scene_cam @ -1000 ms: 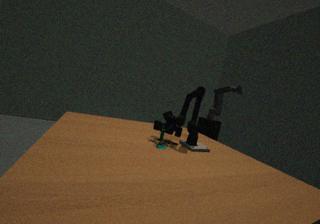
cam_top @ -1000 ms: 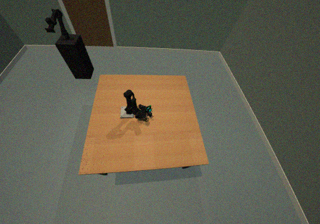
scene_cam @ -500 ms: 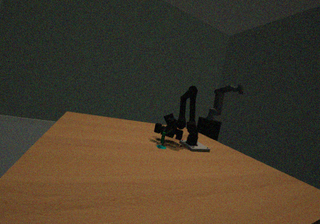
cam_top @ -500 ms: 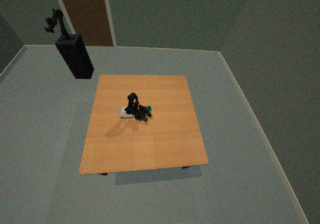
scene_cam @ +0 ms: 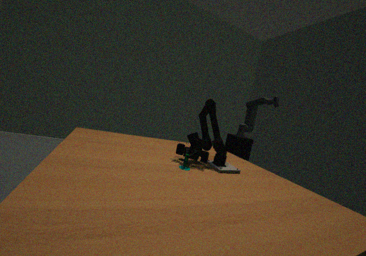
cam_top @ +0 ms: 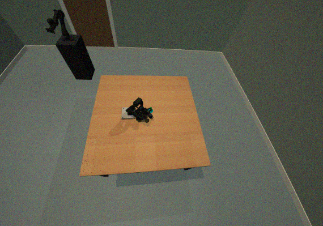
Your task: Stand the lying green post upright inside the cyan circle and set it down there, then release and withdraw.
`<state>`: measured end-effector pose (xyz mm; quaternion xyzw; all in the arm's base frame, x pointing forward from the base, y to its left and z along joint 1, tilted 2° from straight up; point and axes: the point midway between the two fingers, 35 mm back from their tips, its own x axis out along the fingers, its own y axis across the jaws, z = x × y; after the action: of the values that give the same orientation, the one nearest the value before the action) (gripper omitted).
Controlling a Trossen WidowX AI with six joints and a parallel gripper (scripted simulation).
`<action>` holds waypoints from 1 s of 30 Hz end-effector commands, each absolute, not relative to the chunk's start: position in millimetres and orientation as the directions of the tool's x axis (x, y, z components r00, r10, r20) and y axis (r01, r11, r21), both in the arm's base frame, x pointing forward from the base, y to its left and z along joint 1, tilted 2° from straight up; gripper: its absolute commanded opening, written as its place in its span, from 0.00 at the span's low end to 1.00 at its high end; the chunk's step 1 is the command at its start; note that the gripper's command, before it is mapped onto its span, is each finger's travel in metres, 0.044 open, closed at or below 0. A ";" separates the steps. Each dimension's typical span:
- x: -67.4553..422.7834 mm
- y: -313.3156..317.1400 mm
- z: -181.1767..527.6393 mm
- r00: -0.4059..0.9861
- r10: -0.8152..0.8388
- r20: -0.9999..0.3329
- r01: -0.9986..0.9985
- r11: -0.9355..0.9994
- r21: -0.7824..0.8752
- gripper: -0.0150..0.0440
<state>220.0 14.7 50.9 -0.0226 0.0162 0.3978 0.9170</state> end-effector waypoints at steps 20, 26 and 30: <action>219.5 15.6 44.5 0.685 0.727 -0.050 -0.729 0.685 -0.022 0.60; 219.5 15.6 44.5 0.685 0.727 -0.050 -0.729 0.685 -0.022 0.87; 220.1 15.0 45.4 0.685 0.727 -0.050 -0.729 0.685 -0.022 0.93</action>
<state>219.2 15.7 45.0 -0.0212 0.0166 0.3983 0.9169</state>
